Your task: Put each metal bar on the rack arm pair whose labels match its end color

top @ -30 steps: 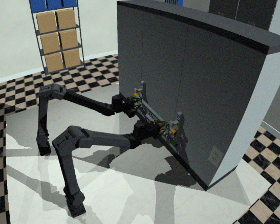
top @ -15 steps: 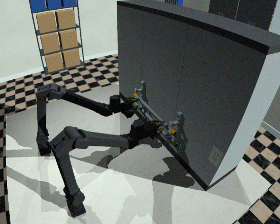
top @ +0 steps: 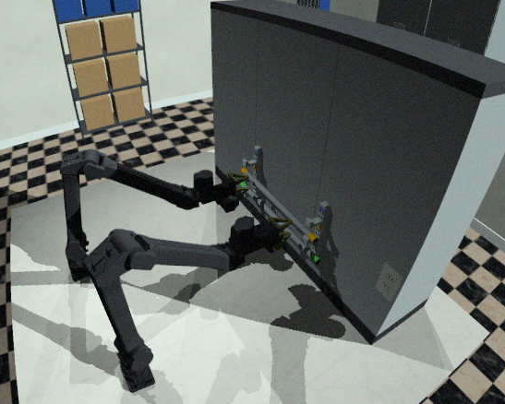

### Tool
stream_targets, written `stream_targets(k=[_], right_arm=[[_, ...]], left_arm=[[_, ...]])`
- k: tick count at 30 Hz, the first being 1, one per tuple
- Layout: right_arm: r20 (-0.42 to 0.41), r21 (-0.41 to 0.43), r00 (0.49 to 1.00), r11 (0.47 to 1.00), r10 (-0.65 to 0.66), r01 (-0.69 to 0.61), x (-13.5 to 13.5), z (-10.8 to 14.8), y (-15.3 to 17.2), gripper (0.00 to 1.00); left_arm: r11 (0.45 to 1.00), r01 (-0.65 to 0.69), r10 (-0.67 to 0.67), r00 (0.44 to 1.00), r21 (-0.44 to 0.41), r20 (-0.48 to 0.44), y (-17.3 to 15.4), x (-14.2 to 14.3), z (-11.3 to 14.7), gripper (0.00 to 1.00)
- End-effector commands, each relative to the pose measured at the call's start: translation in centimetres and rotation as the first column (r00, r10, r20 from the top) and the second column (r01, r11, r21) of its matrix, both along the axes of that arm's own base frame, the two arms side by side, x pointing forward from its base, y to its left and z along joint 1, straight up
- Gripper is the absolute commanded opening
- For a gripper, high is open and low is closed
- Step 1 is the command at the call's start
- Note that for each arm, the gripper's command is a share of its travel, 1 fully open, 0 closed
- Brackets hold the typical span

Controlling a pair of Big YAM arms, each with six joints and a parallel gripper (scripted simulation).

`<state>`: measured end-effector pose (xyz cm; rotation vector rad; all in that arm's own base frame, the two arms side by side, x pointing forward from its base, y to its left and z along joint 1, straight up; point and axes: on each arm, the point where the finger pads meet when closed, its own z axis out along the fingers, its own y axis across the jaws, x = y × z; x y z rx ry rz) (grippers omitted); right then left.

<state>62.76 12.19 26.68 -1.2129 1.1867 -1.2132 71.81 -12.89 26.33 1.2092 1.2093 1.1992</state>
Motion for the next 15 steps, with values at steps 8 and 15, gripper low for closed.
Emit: stream_targets(k=[8, 15], right_arm=[[0.072, 0.022, 0.997, 1.000, 0.007, -0.009, -1.8, 3.5, 0.5, 0.58], [0.072, 0.022, 0.997, 1.000, 0.008, -0.010, -2.3, 3.4, 0.6, 0.58]], left_arm=[[1.000, 0.007, -0.006, 0.996, -0.020, 0.089, -0.6, -1.8, 4.7, 0.59], [1.000, 0.007, -0.005, 0.996, -0.021, 0.090, -0.6, -2.3, 4.8, 0.60]])
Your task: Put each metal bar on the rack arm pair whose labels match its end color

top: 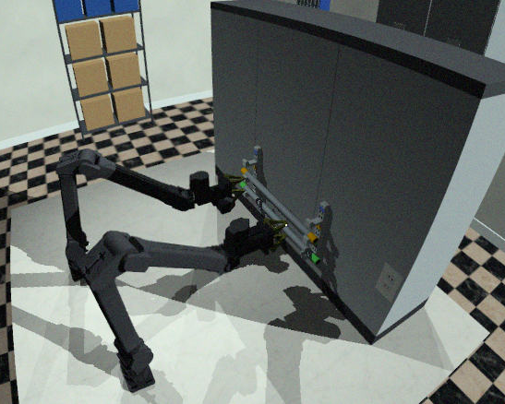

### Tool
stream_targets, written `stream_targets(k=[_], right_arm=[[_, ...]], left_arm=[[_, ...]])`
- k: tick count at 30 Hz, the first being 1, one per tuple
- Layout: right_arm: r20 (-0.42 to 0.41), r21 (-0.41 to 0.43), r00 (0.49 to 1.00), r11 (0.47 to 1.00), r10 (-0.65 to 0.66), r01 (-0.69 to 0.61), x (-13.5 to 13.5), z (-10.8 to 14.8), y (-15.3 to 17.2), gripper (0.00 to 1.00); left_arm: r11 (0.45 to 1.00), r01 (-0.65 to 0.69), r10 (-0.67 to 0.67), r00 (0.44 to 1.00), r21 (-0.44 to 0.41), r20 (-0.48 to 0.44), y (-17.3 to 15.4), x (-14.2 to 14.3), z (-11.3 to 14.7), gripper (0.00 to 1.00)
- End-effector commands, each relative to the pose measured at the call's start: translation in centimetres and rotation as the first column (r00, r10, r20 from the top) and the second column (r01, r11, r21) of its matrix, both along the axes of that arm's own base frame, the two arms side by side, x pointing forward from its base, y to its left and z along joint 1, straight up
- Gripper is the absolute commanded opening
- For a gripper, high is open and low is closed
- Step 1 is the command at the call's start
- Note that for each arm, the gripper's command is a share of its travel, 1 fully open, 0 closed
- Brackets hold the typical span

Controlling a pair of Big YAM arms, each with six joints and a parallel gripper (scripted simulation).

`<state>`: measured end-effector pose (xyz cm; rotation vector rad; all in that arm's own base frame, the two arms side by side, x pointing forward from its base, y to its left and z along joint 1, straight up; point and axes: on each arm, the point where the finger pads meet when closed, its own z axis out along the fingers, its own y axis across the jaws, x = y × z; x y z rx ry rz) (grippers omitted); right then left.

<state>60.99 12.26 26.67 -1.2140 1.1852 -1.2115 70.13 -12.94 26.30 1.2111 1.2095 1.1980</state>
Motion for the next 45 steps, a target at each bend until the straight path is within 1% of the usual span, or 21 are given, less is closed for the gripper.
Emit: stream_targets(k=[1, 45], right_arm=[[0.072, 0.022, 0.997, 1.000, 0.006, -0.008, -0.57, 3.44, 0.50, 0.59], [0.070, 0.021, 0.998, 1.000, 0.008, -0.009, -1.26, 3.28, 0.54, 0.87]], left_arm=[[1.000, 0.006, -0.004, 0.996, -0.022, 0.091, -0.56, -0.66, 4.82, 0.60], [1.000, 0.006, -0.004, 0.996, -0.023, 0.092, -0.51, -1.31, 4.78, 0.88]])
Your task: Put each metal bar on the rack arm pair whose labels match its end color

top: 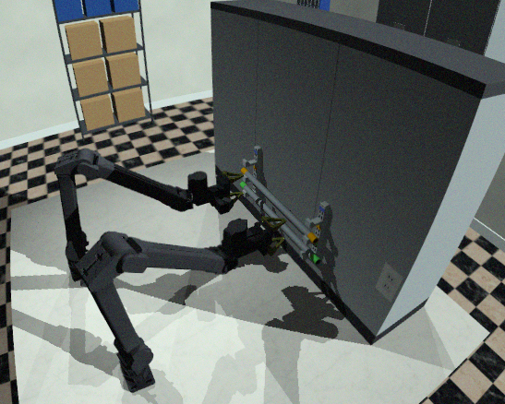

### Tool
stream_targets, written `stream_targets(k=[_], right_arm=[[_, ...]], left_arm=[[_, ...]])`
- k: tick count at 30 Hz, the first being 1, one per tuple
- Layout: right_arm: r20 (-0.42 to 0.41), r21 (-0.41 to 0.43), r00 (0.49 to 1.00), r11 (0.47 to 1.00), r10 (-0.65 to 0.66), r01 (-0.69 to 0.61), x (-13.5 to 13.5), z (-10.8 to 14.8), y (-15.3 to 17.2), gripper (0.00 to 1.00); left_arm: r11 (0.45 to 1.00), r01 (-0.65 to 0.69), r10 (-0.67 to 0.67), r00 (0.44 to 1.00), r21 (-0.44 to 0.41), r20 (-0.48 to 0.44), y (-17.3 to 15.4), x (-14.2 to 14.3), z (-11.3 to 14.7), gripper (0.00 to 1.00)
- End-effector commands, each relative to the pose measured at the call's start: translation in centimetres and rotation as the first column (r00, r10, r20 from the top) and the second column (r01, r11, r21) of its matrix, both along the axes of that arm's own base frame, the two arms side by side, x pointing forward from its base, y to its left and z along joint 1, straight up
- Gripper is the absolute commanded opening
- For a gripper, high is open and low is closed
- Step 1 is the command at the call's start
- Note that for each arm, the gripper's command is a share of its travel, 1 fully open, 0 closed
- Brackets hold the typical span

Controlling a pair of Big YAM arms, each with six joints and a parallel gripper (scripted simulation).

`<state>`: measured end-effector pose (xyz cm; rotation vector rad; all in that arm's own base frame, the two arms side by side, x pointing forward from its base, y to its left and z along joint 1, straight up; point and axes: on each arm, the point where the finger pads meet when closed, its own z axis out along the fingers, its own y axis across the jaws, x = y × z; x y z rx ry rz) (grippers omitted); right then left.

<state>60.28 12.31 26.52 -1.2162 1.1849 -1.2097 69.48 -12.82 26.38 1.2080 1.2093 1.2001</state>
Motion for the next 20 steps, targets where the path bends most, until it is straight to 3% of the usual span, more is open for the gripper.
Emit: stream_targets(k=[1, 20], right_arm=[[0.071, 0.022, 0.997, 1.000, 0.006, -0.008, -0.57, 3.42, 0.48, 0.88], [0.072, 0.022, 0.997, 1.000, 0.007, -0.009, -0.87, 3.43, 0.51, 1.00]], left_arm=[[1.000, 0.008, -0.006, 0.996, -0.022, 0.089, -0.63, -0.68, 4.70, 0.89], [1.000, 0.007, -0.005, 0.996, -0.022, 0.089, -0.59, -0.94, 4.68, 1.00]])
